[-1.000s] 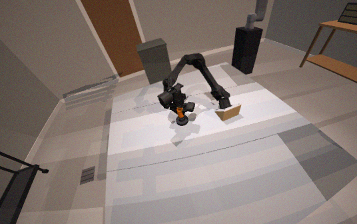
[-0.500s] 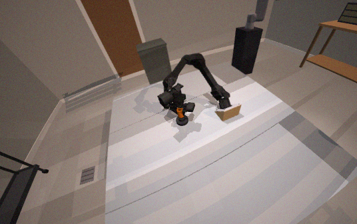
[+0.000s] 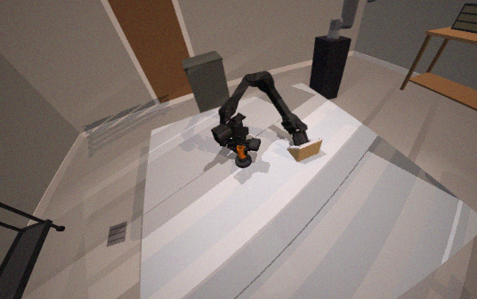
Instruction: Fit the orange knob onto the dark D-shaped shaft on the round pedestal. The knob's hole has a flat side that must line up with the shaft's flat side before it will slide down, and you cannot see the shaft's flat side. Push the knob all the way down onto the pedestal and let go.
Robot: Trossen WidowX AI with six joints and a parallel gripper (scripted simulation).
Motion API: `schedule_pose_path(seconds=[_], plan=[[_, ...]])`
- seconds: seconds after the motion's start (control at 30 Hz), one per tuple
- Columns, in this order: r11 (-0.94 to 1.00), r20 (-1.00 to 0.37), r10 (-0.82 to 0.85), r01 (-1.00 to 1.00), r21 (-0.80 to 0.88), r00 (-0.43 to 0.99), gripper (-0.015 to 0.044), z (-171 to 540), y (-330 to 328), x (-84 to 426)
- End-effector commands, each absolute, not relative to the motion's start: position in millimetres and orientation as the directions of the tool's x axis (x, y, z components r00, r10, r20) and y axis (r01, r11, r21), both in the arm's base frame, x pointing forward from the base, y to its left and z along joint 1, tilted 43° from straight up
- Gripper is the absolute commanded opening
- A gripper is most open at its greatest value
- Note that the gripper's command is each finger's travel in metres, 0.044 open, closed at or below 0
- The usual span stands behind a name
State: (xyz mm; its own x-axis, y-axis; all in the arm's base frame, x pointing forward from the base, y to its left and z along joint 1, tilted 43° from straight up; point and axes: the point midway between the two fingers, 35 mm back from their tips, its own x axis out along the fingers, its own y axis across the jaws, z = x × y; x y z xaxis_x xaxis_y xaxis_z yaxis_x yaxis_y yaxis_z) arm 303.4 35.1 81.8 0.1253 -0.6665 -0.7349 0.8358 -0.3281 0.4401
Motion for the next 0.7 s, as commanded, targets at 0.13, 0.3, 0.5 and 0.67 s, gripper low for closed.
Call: schedule_pose_path(seconds=[0.13,0.3,0.5,0.67], plan=[[-0.323,-0.732,-0.669,0.838,0.44,0.126,0.0,77.4,30.5,303.5],[-0.329,-0.735,-0.666,0.835,0.441,0.126,0.0,78.7,32.1,304.0],[-0.329,-0.735,-0.666,0.835,0.441,0.126,0.0079,78.7,32.1,304.0],[-0.329,-0.735,-0.666,0.835,0.441,0.126,0.021,78.7,32.1,304.0]])
